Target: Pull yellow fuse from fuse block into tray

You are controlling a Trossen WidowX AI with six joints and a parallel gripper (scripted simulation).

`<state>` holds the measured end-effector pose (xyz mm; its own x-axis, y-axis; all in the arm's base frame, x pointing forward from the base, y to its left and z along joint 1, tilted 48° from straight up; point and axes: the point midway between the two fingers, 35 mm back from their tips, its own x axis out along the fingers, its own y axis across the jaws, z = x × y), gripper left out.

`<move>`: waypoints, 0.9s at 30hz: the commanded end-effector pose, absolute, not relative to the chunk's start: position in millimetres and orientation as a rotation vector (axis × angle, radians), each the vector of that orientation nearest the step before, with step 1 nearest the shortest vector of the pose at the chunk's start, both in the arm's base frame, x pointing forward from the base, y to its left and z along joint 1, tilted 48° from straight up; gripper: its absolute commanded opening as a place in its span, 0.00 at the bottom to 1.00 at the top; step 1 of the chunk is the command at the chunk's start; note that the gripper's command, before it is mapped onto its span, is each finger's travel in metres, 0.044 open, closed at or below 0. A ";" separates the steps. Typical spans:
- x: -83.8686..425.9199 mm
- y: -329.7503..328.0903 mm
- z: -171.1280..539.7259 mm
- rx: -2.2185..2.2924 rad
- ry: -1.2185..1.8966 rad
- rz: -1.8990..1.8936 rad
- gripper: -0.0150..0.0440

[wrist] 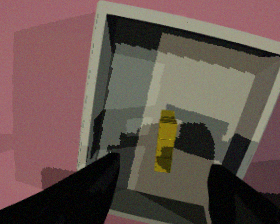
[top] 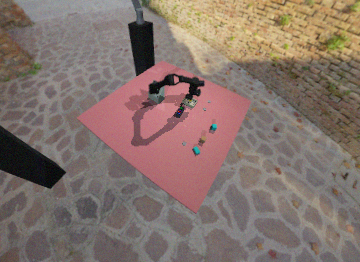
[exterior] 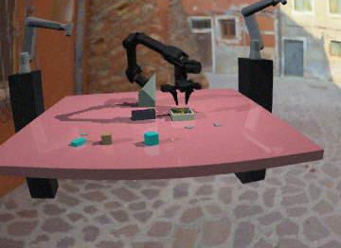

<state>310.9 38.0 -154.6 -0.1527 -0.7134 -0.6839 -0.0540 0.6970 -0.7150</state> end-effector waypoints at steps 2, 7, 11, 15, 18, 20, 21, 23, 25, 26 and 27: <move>311.0 38.0 -154.5 -0.632 1.643 -0.649 0.79; 315.6 64.2 -128.7 -0.640 1.645 -0.649 0.81; 315.6 64.2 -128.7 -0.640 1.645 -0.649 0.81; 315.6 64.2 -128.7 -0.640 1.645 -0.649 0.81; 317.0 64.7 -127.6 -0.645 1.637 -0.646 0.81; 317.0 64.7 -127.6 -0.645 1.637 -0.646 0.81; 317.0 64.7 -127.6 -0.645 1.637 -0.646 0.81; 317.0 64.7 -127.6 -0.645 1.637 -0.646 0.81; 317.0 64.7 -127.6 -0.645 1.637 -0.646 0.81; 317.0 64.7 -127.6 -0.645 1.637 -0.646 0.81; 317.0 64.7 -127.6 -0.645 1.637 -0.646 0.81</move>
<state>317.0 64.7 -127.5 -0.1454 -0.7189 -0.6797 -0.0614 0.6923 -0.7190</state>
